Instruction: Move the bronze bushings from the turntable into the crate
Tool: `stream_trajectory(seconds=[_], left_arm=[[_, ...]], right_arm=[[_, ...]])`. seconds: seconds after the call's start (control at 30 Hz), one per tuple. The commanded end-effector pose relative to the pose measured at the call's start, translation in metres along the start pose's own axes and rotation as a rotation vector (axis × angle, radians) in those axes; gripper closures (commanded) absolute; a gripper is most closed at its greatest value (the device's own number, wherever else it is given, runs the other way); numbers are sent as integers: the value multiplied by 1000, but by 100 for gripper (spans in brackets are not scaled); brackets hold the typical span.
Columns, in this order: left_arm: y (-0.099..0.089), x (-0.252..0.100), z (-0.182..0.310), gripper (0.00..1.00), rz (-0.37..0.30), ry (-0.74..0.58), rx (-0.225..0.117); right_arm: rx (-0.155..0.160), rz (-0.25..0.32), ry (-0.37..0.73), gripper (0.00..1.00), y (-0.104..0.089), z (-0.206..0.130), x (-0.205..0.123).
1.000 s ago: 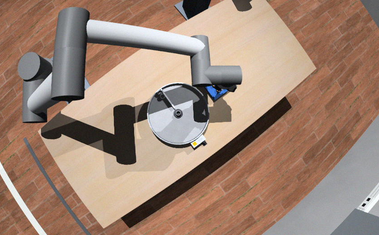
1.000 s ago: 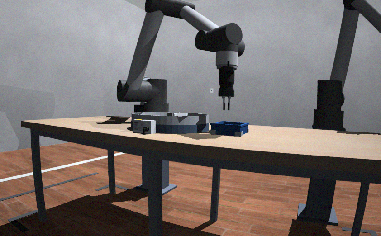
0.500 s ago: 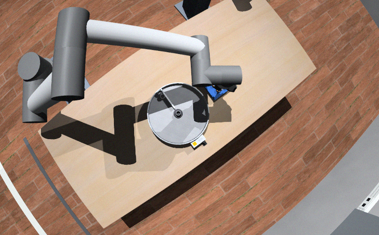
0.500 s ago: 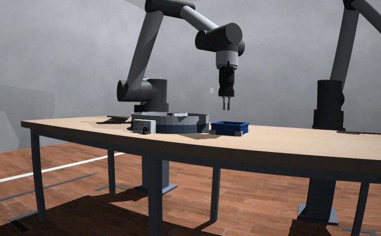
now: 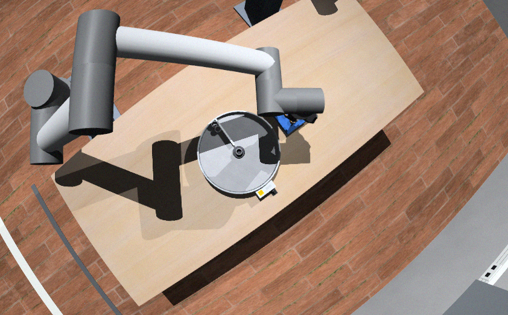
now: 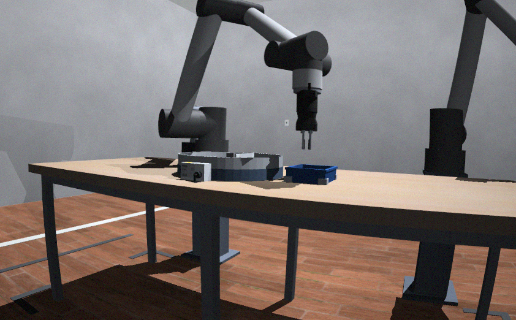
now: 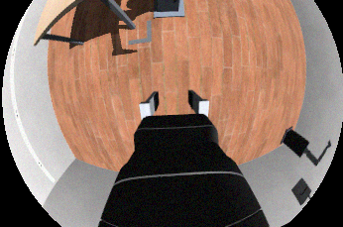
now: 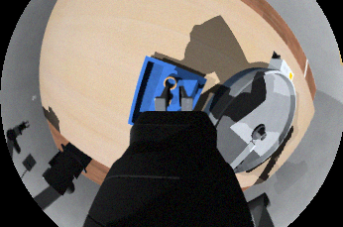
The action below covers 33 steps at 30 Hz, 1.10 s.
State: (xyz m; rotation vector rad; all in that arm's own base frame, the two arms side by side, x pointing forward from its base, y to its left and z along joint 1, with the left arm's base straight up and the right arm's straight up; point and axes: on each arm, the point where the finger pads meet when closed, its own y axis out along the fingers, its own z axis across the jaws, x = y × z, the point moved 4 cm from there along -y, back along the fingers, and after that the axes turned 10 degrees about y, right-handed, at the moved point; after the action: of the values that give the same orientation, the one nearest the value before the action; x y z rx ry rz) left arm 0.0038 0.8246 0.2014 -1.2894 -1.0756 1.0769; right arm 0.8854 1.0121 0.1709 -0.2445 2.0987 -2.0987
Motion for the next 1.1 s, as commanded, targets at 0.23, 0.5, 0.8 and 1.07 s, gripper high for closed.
stream_trajectory(seconds=[0.23,0.5,0.8,1.07], left_arm=[[-1,0,0,0,-1,0,0],[-1,0,0,0,-1,0,0],[-1,0,0,0,-1,0,0],[-1,0,0,0,-1,0,0]], right_arm=[[-1,1,0,59,-2,0,0],[-1,1,0,59,-2,0,0],[-1,1,0,59,-2,0,0],[-1,1,0,0,-7,0,0]])
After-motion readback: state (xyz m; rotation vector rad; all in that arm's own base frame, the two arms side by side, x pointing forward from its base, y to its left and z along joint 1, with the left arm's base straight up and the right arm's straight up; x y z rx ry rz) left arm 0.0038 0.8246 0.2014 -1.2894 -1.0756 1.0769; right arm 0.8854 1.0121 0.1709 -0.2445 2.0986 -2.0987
